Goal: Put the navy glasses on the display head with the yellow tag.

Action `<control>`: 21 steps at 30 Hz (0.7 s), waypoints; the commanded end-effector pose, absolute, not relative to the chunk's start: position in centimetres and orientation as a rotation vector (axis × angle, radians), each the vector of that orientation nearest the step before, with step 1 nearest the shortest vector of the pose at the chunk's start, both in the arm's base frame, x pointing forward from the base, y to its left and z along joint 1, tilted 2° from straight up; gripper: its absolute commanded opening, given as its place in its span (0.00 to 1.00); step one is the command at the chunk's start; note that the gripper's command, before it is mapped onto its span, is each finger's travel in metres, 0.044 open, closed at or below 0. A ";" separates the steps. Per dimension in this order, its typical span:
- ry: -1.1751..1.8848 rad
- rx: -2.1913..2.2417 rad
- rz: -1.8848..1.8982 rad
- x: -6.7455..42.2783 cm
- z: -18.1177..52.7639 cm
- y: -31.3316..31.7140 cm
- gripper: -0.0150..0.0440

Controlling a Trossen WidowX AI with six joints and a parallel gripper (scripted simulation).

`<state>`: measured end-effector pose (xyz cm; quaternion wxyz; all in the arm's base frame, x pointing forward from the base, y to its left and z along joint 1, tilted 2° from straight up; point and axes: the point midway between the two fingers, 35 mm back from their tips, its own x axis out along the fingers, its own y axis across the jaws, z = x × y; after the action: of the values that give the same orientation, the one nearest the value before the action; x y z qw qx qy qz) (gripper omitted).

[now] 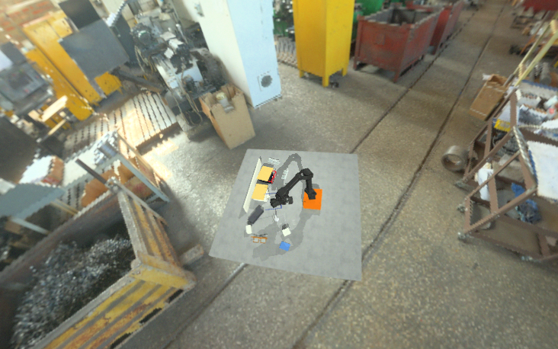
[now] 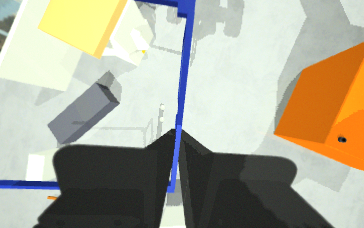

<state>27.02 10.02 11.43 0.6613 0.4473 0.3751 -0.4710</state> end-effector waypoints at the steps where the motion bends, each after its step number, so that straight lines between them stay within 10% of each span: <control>1: 0.781 1.077 -1.086 26.8 11.9 10.9 0.25; 21: 0.441 1.526 -1.113 24.7 14.4 16.7 0.25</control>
<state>24.92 16.10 14.00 0.5785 0.6277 0.2074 -0.4778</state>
